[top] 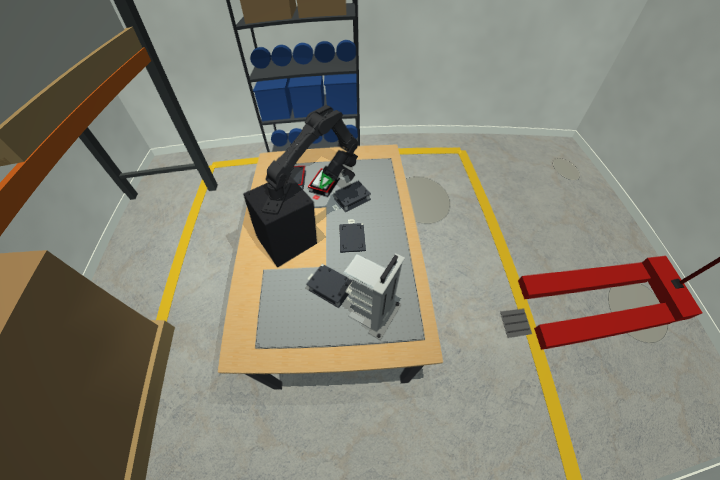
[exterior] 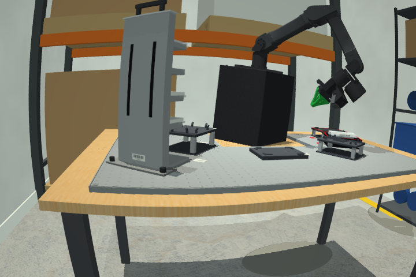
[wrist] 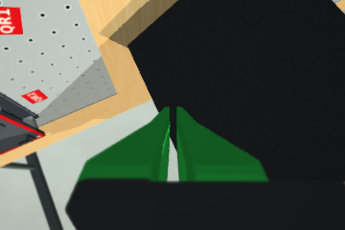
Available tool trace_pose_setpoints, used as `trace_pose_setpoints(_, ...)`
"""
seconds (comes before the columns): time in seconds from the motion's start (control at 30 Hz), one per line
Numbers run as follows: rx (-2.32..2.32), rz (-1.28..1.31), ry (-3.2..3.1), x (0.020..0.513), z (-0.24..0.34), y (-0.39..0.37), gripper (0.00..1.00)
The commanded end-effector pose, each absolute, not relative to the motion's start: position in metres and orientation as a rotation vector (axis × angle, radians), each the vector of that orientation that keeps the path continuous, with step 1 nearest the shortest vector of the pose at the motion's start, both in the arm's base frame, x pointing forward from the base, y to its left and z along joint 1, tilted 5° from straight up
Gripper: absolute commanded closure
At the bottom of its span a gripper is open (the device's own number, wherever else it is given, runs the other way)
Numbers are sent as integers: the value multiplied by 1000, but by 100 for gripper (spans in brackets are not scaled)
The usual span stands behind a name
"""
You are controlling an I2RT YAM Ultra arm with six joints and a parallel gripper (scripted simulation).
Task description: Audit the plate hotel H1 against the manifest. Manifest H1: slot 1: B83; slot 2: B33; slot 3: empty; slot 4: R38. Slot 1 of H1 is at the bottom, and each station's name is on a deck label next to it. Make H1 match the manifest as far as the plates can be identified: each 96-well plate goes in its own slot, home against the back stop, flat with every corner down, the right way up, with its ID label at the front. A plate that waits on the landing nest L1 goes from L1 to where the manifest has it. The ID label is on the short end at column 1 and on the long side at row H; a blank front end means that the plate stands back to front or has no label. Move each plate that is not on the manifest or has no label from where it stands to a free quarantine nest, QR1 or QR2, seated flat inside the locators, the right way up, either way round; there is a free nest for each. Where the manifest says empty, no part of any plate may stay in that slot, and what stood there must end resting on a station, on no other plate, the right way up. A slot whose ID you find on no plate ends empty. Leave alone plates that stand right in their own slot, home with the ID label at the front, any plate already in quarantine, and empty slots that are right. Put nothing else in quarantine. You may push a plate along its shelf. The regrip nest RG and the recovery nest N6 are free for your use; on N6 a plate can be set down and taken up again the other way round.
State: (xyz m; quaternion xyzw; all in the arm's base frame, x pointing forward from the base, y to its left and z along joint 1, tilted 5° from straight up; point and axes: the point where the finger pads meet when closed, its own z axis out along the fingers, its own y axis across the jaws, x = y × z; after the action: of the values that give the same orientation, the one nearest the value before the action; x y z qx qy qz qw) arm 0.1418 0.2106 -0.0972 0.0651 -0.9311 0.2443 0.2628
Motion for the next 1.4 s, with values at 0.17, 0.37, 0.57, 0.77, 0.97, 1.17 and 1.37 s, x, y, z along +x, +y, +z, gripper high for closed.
trace_pose_setpoints(0.17, 207, 440, -2631, 173, -88, 205, 100)
trace_pose_setpoints(0.37, 218, 356, -2675, 185, -85, 198, 100)
trace_pose_setpoints(0.57, 229, 266, -2726, 201, -80, 189, 100)
trace_pose_setpoints(0.77, 240, 195, -2778, 217, -75, 177, 100)
trace_pose_setpoints(0.97, 252, 126, -2847, 242, -66, 178, 100)
trace_pose_setpoints(1.17, 260, 66, -2880, 241, -66, 156, 100)
trace_pose_setpoints(1.37, 273, 3, -2947, 253, -60, 142, 100)
